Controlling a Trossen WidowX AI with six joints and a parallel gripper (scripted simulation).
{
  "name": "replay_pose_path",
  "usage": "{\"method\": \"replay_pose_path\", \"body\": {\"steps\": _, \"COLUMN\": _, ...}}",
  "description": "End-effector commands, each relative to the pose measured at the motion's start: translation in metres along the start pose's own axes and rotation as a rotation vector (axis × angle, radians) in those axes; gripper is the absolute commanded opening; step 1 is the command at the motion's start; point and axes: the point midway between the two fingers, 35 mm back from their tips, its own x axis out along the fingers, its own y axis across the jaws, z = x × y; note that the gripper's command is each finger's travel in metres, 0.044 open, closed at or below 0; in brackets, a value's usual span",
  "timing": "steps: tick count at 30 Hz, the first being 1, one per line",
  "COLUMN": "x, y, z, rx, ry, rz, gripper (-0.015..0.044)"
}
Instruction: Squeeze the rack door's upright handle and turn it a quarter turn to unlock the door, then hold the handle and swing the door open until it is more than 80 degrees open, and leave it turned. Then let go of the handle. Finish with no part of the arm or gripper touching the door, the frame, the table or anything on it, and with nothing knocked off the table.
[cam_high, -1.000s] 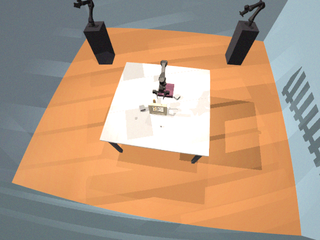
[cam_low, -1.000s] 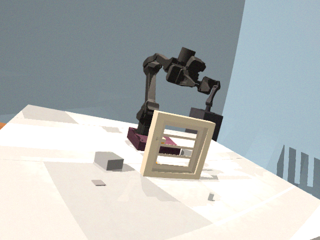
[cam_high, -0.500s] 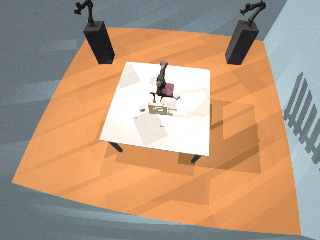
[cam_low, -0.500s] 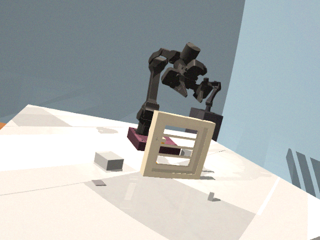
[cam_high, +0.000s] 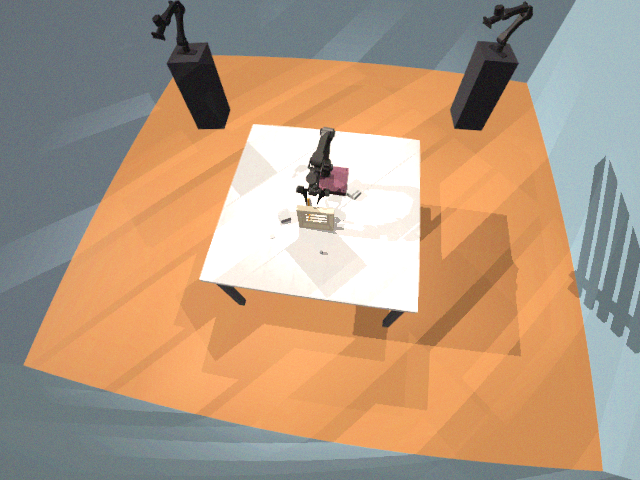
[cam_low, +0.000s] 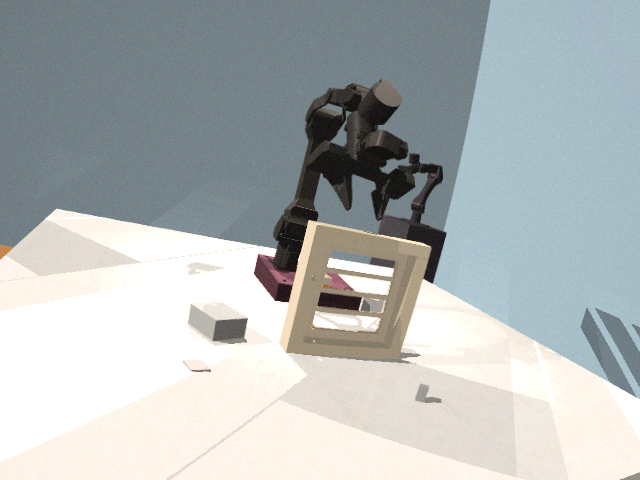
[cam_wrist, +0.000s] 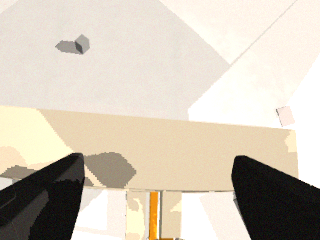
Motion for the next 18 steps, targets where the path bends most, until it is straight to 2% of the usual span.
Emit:
{"method": "replay_pose_path", "body": {"steps": 1, "x": 0.001, "y": -0.004, "z": -0.005, "rx": -0.002, "ry": 0.074, "rz": 0.008, "gripper": 0.0282}}
{"method": "replay_pose_path", "body": {"steps": 18, "x": -0.007, "y": -0.025, "z": -0.038, "rx": 0.028, "ry": 0.468, "rz": 0.065, "gripper": 0.0282}}
